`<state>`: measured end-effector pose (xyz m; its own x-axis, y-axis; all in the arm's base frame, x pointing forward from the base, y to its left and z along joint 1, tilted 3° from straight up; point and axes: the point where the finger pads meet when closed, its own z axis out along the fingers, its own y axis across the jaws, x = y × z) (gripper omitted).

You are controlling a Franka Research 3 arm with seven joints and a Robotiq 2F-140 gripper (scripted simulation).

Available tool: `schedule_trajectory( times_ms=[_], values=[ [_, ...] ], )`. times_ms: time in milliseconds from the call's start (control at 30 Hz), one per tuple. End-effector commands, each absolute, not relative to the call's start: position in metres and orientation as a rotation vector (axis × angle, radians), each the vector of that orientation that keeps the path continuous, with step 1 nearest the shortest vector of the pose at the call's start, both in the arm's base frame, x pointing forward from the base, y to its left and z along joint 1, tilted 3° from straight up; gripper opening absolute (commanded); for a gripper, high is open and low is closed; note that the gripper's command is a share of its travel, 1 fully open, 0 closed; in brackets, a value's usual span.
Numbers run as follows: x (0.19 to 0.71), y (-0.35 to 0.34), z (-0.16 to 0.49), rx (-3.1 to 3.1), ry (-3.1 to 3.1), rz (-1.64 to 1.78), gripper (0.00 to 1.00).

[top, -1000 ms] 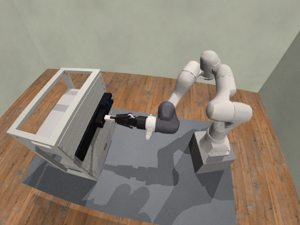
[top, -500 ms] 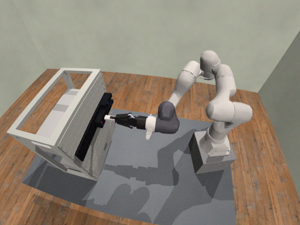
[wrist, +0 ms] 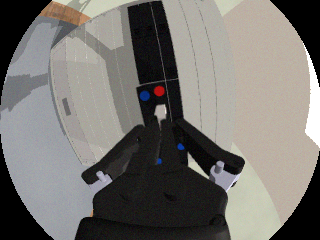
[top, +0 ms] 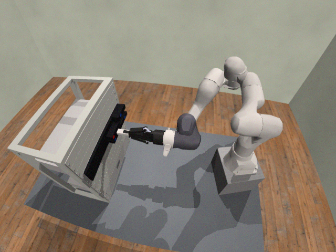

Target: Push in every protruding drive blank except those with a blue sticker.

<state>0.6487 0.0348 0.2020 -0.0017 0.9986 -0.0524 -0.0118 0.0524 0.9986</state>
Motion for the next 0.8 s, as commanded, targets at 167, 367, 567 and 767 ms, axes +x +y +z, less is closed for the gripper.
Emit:
schedule_trajectory(
  times_ms=[167, 367, 567, 767],
  values=[
    [0.6498, 0.0325, 0.2028, 1.160, 1.225, 1.174, 0.00],
    [0.6499, 0.0321, 0.2031, 1.160, 1.225, 1.174, 0.00],
    [0.6499, 0.0321, 0.2031, 1.160, 1.225, 1.174, 0.00],
    [0.6499, 0.0321, 0.2031, 1.160, 1.225, 1.174, 0.00]
  ],
)
